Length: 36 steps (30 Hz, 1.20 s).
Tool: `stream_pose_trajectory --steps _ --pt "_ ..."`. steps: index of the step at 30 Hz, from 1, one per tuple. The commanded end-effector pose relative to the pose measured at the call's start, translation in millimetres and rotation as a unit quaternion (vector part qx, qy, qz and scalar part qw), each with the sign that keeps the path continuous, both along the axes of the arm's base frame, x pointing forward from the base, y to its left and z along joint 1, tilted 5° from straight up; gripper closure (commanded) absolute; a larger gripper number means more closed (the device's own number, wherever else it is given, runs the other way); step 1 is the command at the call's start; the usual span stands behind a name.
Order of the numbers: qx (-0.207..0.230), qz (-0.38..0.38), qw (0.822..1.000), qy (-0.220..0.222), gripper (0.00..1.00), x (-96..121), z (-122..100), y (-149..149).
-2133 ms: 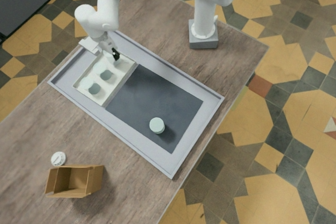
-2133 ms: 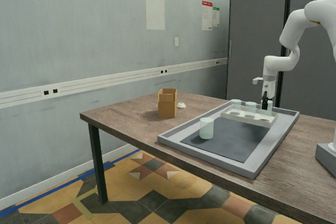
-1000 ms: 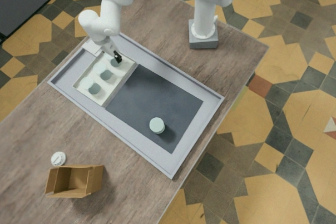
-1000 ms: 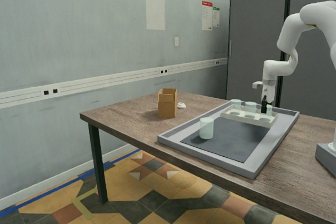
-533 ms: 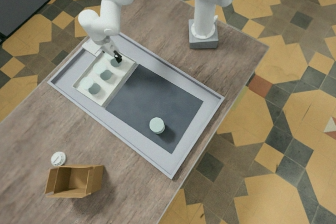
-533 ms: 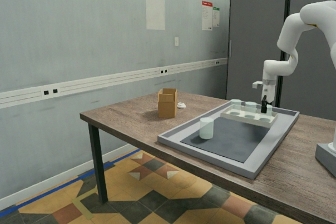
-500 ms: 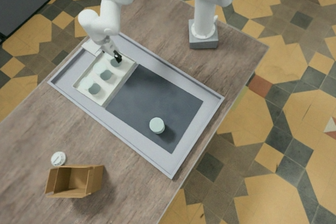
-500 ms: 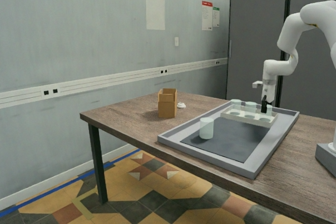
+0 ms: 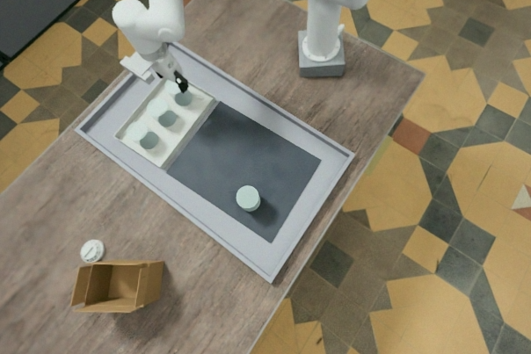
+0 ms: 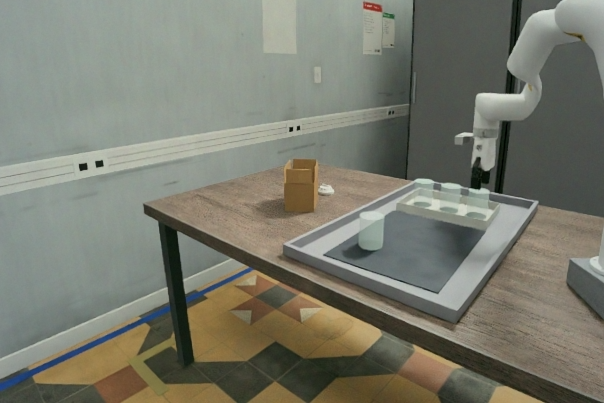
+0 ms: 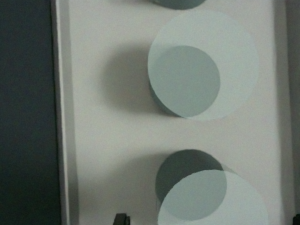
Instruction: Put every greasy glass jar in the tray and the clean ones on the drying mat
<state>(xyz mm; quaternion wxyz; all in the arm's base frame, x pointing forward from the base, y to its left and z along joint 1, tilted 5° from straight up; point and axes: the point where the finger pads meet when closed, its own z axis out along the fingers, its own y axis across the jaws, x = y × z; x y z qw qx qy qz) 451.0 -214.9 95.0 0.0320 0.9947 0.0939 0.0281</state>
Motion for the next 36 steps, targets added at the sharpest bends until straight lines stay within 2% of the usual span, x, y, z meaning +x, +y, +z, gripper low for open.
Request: stream_pose_trajectory --steps 1,7,11,36 --pt "-0.001 0.000 1.000 -0.001 0.00 -0.5 22.3 1.2" --pt "-0.001 0.000 1.000 -0.001 0.00 -2.0 45.5 2.7" --pt "-0.001 0.000 1.000 -0.001 0.00 -2.5 53.2 3.1" --pt "-0.001 0.000 1.000 -0.001 0.00 -2.5 53.2 3.1"
